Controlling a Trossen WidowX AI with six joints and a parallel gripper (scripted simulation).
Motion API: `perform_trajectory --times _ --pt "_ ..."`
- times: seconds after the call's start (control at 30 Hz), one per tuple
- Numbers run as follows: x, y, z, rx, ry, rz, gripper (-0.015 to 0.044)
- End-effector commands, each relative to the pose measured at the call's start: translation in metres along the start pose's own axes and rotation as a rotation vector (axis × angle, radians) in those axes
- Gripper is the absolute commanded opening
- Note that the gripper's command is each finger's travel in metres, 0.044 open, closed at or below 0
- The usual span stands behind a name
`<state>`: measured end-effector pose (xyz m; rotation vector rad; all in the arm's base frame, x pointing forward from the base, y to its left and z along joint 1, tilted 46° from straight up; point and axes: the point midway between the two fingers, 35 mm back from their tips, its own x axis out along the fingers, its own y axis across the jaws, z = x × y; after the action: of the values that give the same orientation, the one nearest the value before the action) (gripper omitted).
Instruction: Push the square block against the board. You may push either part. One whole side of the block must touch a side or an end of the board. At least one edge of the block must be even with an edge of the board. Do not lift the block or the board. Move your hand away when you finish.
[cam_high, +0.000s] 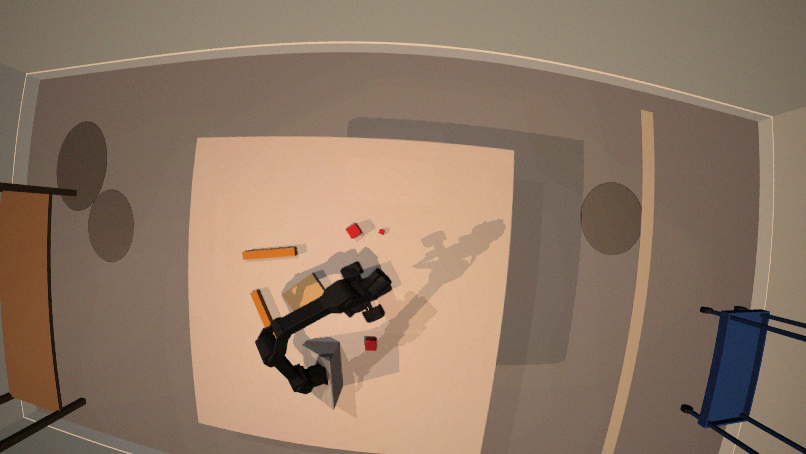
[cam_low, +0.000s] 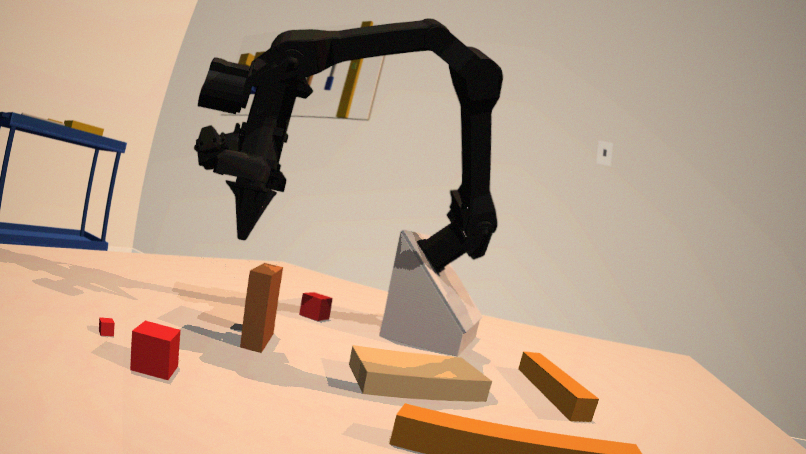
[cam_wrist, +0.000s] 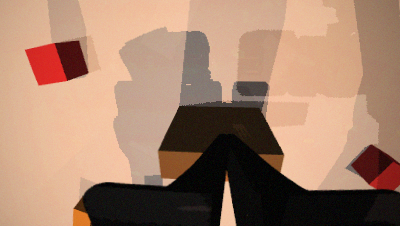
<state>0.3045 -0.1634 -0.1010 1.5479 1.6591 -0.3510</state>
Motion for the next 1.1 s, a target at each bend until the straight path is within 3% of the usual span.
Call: perform_trajectory --times 0.0,0.1,1.07 --pt "0.023 0.002 0.000 0.003 0.002 -0.003 0.0000" --pt "0.048 0.002 -0.001 0.003 0.004 -0.003 0.0000" --pt "0.048 0.003 -0.020 0.004 0.005 -0.003 0.0000"
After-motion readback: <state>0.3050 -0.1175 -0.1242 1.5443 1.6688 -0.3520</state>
